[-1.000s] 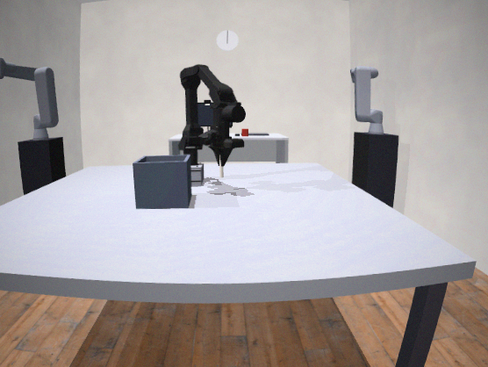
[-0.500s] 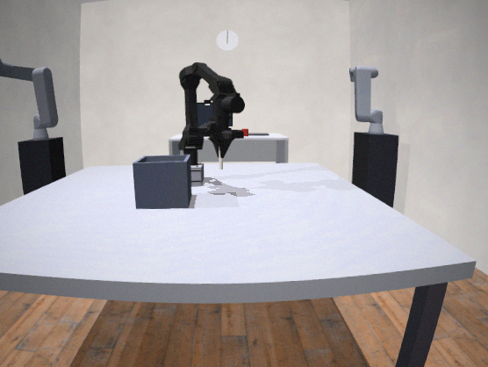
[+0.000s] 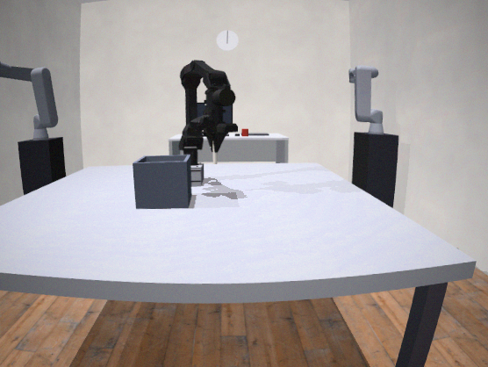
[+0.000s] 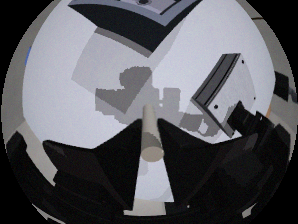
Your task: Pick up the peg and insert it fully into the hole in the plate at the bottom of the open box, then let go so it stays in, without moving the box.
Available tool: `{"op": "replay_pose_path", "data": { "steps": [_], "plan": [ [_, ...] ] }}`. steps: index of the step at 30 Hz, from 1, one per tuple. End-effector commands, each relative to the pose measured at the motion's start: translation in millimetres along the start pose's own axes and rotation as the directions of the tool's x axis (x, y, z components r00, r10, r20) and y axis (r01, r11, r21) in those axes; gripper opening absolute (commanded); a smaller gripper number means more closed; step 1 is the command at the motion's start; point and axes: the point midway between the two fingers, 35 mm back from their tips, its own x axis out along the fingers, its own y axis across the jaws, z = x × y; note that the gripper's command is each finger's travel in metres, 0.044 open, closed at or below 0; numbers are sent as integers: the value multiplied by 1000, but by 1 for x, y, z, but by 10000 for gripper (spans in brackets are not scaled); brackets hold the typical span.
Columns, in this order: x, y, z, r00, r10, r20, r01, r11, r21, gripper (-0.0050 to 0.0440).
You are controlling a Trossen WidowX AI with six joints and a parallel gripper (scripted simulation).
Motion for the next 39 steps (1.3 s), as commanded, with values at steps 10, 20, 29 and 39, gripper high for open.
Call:
{"op": "replay_pose_path", "data": {
  "steps": [10,20,29,39],
  "plan": [
    [-20,3,31,1000,2,4,-2,1000,0,0],
    [-35,1,53,1000,4,4,-4,1000,-1,0],
    [-50,-4,77,1000,5,3,-5,1000,-1,0],
    [-55,-4,91,1000,6,3,-6,1000,-2,0]
  ]
}}
